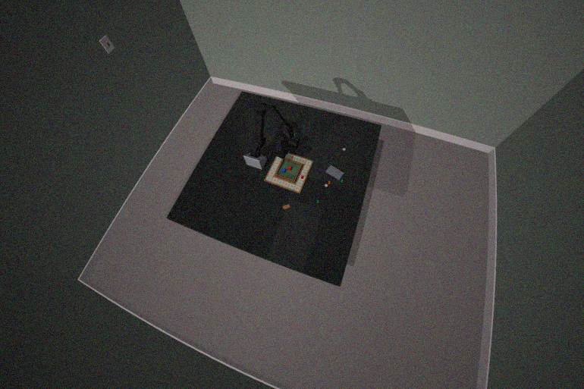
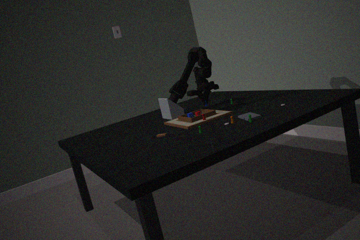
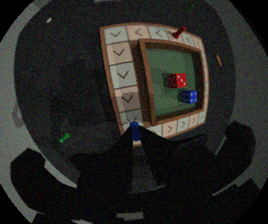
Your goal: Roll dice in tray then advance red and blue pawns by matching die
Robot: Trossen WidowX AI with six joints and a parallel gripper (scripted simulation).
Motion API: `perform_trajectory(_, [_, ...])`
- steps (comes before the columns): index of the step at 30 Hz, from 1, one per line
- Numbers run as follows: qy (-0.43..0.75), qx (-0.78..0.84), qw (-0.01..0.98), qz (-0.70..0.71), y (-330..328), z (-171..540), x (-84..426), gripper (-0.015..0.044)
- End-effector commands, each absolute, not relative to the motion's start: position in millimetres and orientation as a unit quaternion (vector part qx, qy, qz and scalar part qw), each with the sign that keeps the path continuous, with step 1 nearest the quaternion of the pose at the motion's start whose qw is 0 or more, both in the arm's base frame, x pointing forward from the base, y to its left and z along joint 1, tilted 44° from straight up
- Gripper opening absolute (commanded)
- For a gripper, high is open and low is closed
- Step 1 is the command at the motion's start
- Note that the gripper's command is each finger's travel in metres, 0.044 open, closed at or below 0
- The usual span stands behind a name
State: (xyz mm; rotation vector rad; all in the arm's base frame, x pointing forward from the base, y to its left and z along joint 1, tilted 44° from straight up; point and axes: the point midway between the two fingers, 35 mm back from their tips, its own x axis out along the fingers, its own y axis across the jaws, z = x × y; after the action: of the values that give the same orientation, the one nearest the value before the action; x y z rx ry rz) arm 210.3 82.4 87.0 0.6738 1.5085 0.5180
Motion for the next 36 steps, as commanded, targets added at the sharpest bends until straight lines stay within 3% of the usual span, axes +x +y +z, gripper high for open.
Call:
perform_trajectory(1, [0.665, 0.294, 0.649, 0.224, 66.1, 98.7, 212.5, 0.0000])
perform_trajectory(20, [0.665, 0.299, 0.644, 0.230, 14.2, 153.1, 202.2, 0.0000])
perform_trajectory(36, [0.666, 0.297, 0.646, 0.226, -22.8, 49.2, 183.7, 0.0000])
